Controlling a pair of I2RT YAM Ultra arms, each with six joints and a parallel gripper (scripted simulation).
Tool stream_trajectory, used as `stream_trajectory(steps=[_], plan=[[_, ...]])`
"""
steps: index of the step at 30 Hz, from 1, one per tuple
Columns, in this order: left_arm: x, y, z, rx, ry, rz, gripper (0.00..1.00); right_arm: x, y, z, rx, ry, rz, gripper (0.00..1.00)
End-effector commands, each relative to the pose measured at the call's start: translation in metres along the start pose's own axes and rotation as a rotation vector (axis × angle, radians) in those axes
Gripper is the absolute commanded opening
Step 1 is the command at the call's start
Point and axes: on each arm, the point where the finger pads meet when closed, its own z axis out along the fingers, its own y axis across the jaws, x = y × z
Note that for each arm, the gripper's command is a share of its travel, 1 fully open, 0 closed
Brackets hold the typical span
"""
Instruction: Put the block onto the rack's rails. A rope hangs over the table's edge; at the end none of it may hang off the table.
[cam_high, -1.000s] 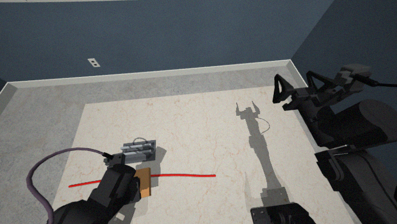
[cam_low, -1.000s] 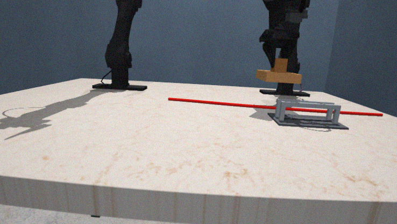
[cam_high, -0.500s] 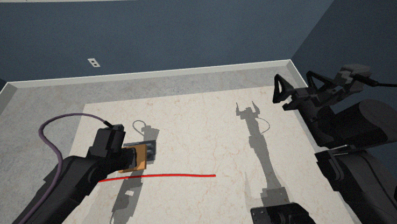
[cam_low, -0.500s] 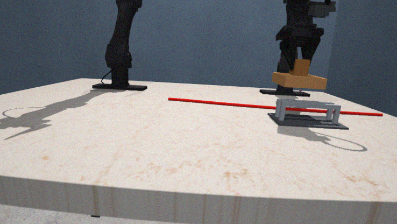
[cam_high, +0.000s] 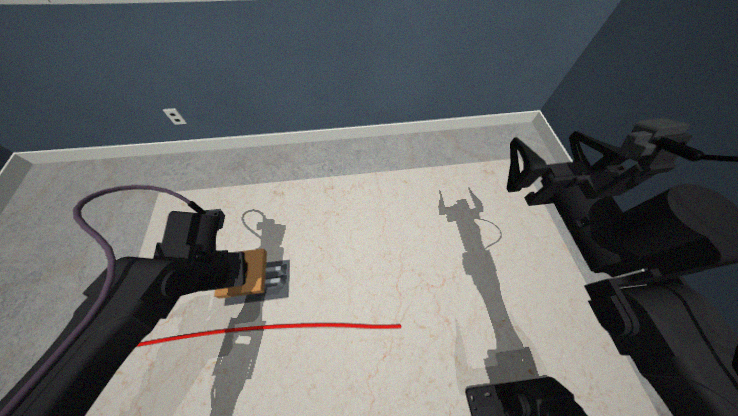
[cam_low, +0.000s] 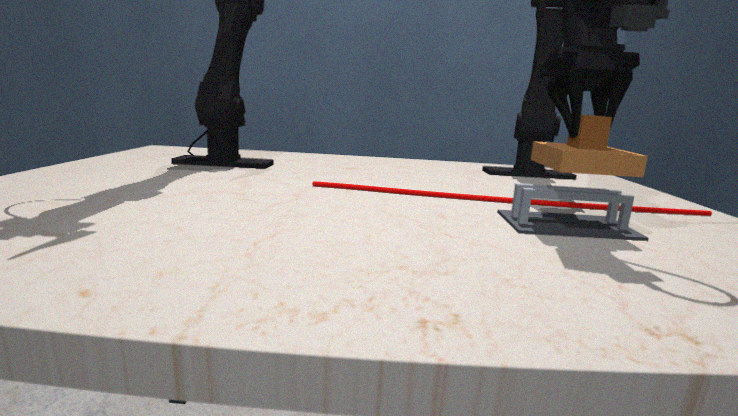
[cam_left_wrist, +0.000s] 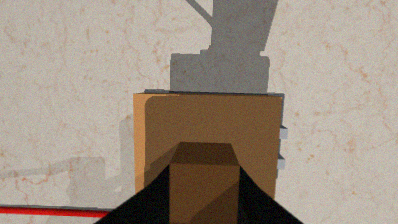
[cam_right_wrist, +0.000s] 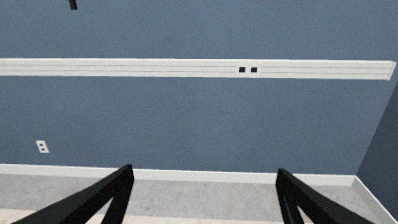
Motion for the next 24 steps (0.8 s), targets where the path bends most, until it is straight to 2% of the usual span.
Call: stream_trajectory(steps=[1,14,16,18,21,24], plan=[[-0.032,-0.010,-0.036,0.024,-0.137,-0.007,0.00,-0.039,-0.008,-0.011,0.026,-0.084,-0.009,1.00],[-0.038,-0.006,-0.041,0.024,-0.161,-0.019,0.00,-0.039,-0.008,-0.011,0.026,-0.084,-0.009,1.00],[-0.026,-0.004,-0.029,0.019,-0.142,-0.016,0.00,-0.039,-0.008,-0.011,0.026,-0.084,-0.009,1.00],[-0.026,-0.004,-0.029,0.019,-0.142,-0.016,0.00,-0.039,-0.008,-0.011,0.026,-0.084,-0.009,1.00],[-0.017,0.001,-0.014,0.010,-0.115,-0.029,0.00,-0.039,-0.008,-0.011,0.026,-0.084,-0.009,1.00],[-0.025,0.000,-0.019,0.019,-0.142,-0.014,0.00,-0.039,-0.008,-0.011,0.026,-0.084,-0.009,1.00]])
